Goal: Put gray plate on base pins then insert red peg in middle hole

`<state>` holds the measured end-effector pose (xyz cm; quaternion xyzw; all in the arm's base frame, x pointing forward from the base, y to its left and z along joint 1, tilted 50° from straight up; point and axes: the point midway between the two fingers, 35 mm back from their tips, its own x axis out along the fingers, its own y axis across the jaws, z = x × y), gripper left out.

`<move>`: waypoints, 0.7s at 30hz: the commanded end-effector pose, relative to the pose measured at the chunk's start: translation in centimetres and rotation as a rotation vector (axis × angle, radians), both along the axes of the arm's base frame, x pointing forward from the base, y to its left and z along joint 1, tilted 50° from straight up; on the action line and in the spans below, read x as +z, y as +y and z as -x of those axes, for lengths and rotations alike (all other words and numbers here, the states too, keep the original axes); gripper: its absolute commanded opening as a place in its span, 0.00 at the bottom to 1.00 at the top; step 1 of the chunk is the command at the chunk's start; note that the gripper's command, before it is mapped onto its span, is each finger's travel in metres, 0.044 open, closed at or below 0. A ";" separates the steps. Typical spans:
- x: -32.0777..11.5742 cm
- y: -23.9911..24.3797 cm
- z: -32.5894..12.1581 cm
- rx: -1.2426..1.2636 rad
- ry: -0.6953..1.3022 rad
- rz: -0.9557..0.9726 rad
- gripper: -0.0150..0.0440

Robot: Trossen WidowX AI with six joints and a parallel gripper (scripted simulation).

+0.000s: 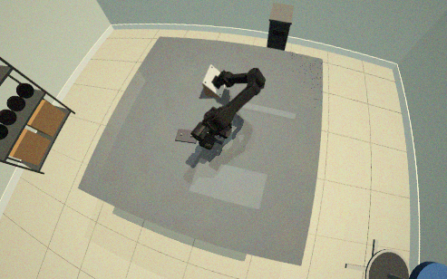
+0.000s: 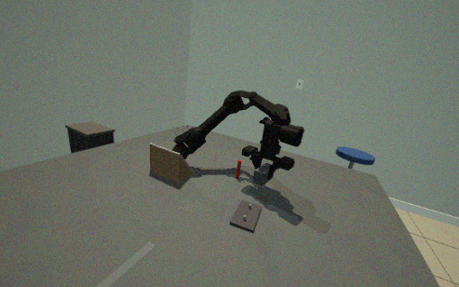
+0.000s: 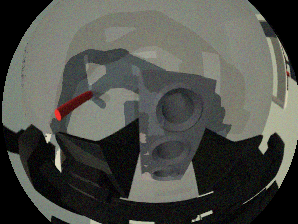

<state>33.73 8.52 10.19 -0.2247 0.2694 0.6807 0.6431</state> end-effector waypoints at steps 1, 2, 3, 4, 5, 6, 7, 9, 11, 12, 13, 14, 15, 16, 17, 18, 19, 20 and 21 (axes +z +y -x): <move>0.7 -0.8 -0.3 -0.010 0.002 0.007 0.25; 0.9 -1.1 -0.3 -0.013 0.003 0.007 0.25; 1.1 -1.3 -0.4 -0.016 0.003 0.007 0.25; 1.4 -1.5 -0.4 -0.019 0.004 0.007 0.25; 1.6 -1.8 -0.5 -0.022 0.005 0.007 0.25; 1.8 -2.0 -0.5 -0.025 0.006 0.008 0.25; 2.0 -2.2 -0.6 -0.028 0.006 0.008 0.25; 2.4 -2.7 -0.6 -0.034 0.008 0.008 0.25; 2.9 -3.2 -0.7 -0.040 0.009 0.008 0.25; 3.1 -3.4 -0.7 -0.043 0.010 0.008 0.25; 3.3 -3.6 -0.7 -0.046 0.011 0.008 0.25; 3.6 -3.9 -0.7 -0.049 0.011 0.008 0.25; 3.8 -4.1 -0.7 -0.052 0.012 0.008 0.25; 4.0 -4.3 -0.8 -0.055 0.013 0.007 0.25; 4.2 -4.6 -0.8 -0.058 0.014 0.007 0.25; 4.5 -4.8 -0.8 -0.061 0.014 0.007 0.25; 4.7 -5.0 -0.8 -0.064 0.015 0.007 0.25; 4.9 -5.3 -0.7 -0.066 0.016 0.007 0.25; 5.1 -5.5 -0.7 -0.069 0.017 0.007 0.25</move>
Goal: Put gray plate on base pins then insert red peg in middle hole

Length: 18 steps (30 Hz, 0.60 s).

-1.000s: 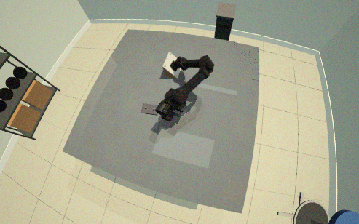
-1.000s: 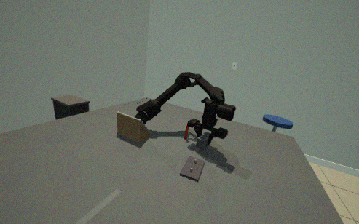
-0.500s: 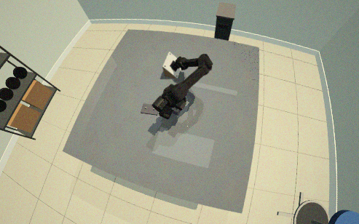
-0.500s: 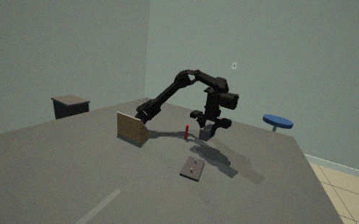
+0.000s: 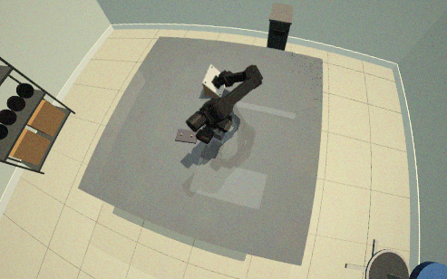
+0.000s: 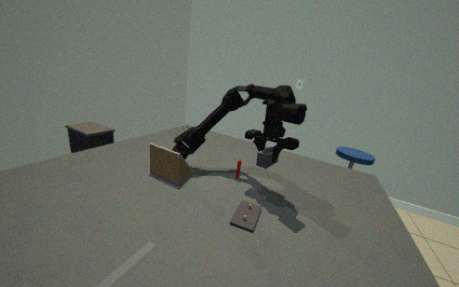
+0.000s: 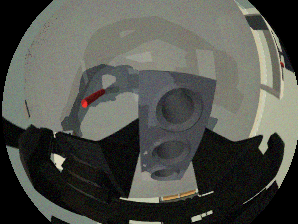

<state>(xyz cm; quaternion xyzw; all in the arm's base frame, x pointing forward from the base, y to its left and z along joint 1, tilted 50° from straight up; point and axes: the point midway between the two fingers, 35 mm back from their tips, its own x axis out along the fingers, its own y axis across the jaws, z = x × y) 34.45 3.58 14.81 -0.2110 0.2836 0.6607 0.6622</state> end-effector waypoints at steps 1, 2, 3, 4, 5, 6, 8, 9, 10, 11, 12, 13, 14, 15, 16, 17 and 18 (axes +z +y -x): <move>0.8 -0.8 0.0 -0.007 0.000 0.002 0.25; 1.0 -1.0 0.0 -0.010 0.001 0.002 0.25; 1.2 -1.2 0.0 -0.012 0.001 0.002 0.25; 1.3 -1.3 0.0 -0.014 0.002 0.002 0.25; 1.3 -1.4 0.0 -0.014 0.002 0.002 0.25; 1.3 -1.4 0.0 -0.013 0.001 0.002 0.25; 0.9 -1.5 -0.1 -0.007 -0.003 0.002 0.25; 0.6 -1.6 -0.2 -0.003 -0.007 0.002 0.25; 0.3 -1.7 -0.3 0.002 -0.010 0.002 0.25; 0.0 -1.8 -0.5 0.006 -0.013 0.002 0.25; -0.3 -1.9 -0.6 0.011 -0.017 0.002 0.25; -0.6 -2.0 -0.7 0.016 -0.020 0.002 0.25; -0.9 -2.1 -0.8 0.020 -0.024 0.002 0.25; -1.2 -2.2 -0.8 0.025 -0.027 0.002 0.25; -1.4 -2.3 -0.9 0.029 -0.030 0.002 0.25; -1.7 -2.4 -1.0 0.033 -0.034 0.002 0.25; -2.0 -2.4 -1.1 0.038 -0.037 0.002 0.25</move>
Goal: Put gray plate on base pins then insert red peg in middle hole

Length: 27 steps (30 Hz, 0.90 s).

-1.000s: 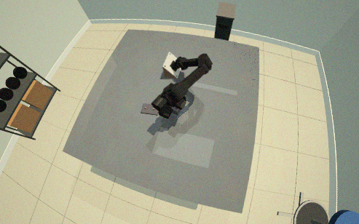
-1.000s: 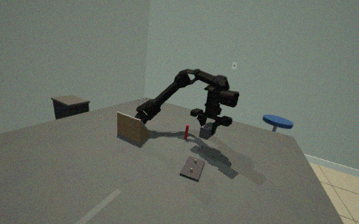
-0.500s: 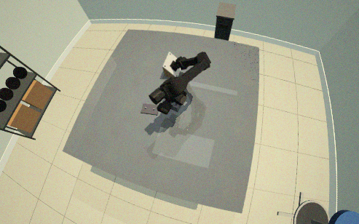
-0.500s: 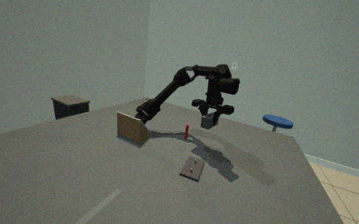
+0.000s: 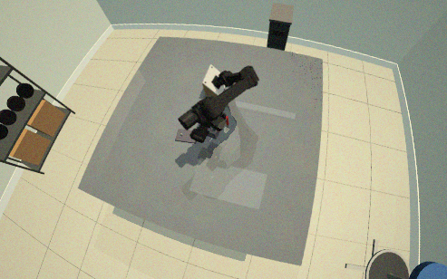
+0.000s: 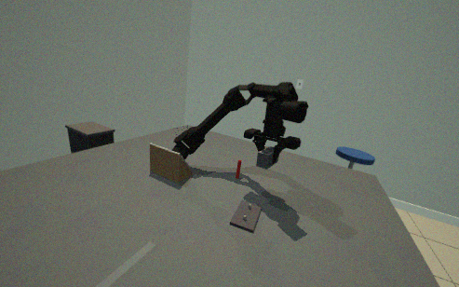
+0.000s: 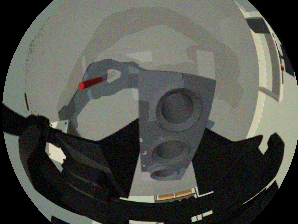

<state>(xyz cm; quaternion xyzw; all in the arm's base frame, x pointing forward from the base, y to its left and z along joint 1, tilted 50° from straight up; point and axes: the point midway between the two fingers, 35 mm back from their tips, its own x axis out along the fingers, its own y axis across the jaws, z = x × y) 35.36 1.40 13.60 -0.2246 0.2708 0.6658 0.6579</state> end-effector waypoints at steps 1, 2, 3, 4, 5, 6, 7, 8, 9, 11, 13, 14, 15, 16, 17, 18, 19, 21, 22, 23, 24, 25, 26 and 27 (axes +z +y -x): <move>-1.1 -0.3 -0.3 0.017 -0.010 0.002 0.25; -1.4 -0.4 -0.4 0.021 -0.013 0.002 0.25; -1.7 -0.5 -0.4 0.026 -0.016 0.002 0.25; -2.0 -0.6 -0.5 0.030 -0.020 0.002 0.25; -2.3 -0.7 -0.6 0.034 -0.023 0.002 0.25; -2.6 -0.8 -0.7 0.039 -0.026 0.001 0.25; -2.9 -0.9 -0.7 0.043 -0.029 0.001 0.25; -3.2 -1.0 -0.8 0.046 -0.031 0.001 0.25; -3.5 -1.1 -0.9 0.048 -0.032 0.001 0.25; -4.1 -1.2 -1.0 0.053 -0.035 0.001 0.25; -4.7 -1.4 -1.1 0.058 -0.038 0.001 0.25; -5.1 -1.5 -1.1 0.061 -0.040 0.001 0.25; -5.4 -1.6 -1.2 0.064 -0.041 0.000 0.25; -5.7 -1.7 -1.2 0.066 -0.043 0.000 0.25; -6.0 -1.8 -1.3 0.069 -0.045 0.000 0.25; -6.3 -1.8 -1.3 0.074 -0.049 0.000 0.25; -6.6 -1.9 -1.3 0.079 -0.053 -0.001 0.25; -7.2 -2.1 -1.4 0.090 -0.061 -0.001 0.25; -7.6 -2.2 -1.4 0.096 -0.065 -0.002 0.25; -7.9 -2.3 -1.5 0.101 -0.069 -0.002 0.25; -8.2 -2.3 -1.5 0.106 -0.073 -0.003 0.25; -8.5 -2.4 -1.5 0.112 -0.077 -0.003 0.25; -8.8 -2.5 -1.5 0.117 -0.081 -0.004 0.25; -9.2 -2.6 -1.5 0.123 -0.085 -0.004 0.25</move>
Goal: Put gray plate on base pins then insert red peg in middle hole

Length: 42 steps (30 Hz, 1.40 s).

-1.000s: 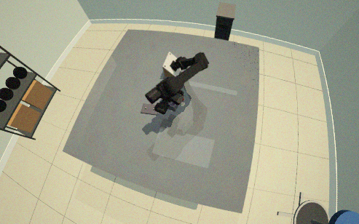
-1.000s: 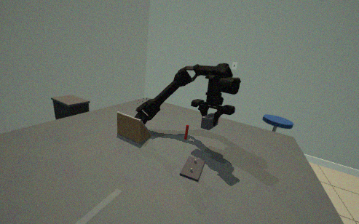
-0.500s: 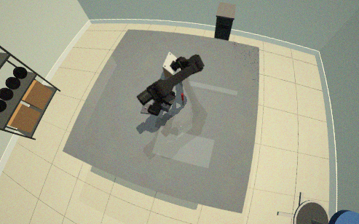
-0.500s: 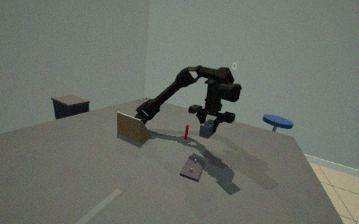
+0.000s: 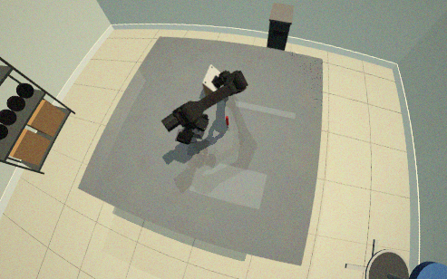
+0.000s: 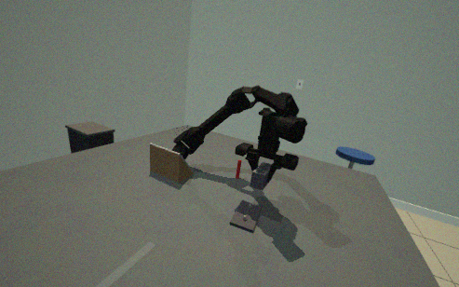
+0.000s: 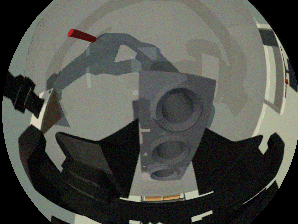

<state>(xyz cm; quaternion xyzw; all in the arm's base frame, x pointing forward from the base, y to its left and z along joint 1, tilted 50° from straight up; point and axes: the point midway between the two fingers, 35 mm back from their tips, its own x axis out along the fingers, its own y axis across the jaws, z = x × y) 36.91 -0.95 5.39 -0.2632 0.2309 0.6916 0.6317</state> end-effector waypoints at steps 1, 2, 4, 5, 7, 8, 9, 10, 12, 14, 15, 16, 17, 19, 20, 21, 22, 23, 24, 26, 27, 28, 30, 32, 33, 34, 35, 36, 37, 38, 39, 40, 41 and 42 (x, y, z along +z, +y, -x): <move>-1.3 -0.3 0.0 0.020 -0.011 0.000 0.25; -1.6 -0.4 0.0 0.026 -0.015 -0.001 0.25; -2.2 -0.5 0.0 0.037 -0.023 -0.002 0.25; -2.6 -0.6 0.0 0.042 -0.027 -0.003 0.25; -3.2 -0.7 0.0 0.053 -0.035 -0.004 0.25; -3.5 -0.8 0.0 0.058 -0.039 -0.005 0.25; -3.8 -0.9 0.0 0.064 -0.043 -0.006 0.25; -4.2 -0.9 0.0 0.069 -0.047 -0.006 0.25; -4.8 -1.1 0.0 0.080 -0.055 -0.008 0.25; -5.5 -1.2 0.1 0.091 -0.063 -0.010 0.25; -5.8 -1.3 0.1 0.096 -0.067 -0.011 0.25; -6.1 -1.3 0.1 0.102 -0.071 -0.011 0.25; -6.4 -1.4 0.2 0.107 -0.075 -0.012 0.25; -7.1 -1.5 0.2 0.118 -0.083 -0.014 0.25; -7.4 -1.6 0.3 0.123 -0.087 -0.015 0.25; -7.5 -1.6 0.3 0.125 -0.089 -0.016 0.25; -7.6 -1.6 0.3 0.126 -0.089 -0.016 0.25; -7.5 -1.6 0.3 0.126 -0.089 -0.016 0.25; -7.5 -1.6 0.3 0.126 -0.089 -0.016 0.25; -7.5 -1.6 0.3 0.126 -0.089 -0.016 0.25; -7.5 -1.6 0.3 0.126 -0.089 -0.016 0.25; -7.5 -1.6 0.3 0.126 -0.089 -0.016 0.25; -7.6 -1.6 0.3 0.126 -0.089 -0.016 0.25; -7.6 -1.6 0.3 0.126 -0.089 -0.016 0.25; -7.6 -1.6 0.3 0.126 -0.089 -0.016 0.25; -7.6 -1.6 0.3 0.126 -0.089 -0.016 0.25; -7.6 -1.6 0.3 0.126 -0.089 -0.016 0.25; -7.6 -1.6 0.3 0.126 -0.089 -0.016 0.25; -7.6 -1.6 0.3 0.126 -0.089 -0.016 0.25; -7.6 -1.6 0.3 0.126 -0.089 -0.016 0.25; -7.7 -1.6 0.4 0.126 -0.089 -0.016 0.25; -7.7 -1.6 0.4 0.126 -0.089 -0.016 0.25; -7.8 -1.5 0.4 0.126 -0.089 -0.016 0.25; -7.8 -1.4 0.4 0.126 -0.089 -0.016 0.25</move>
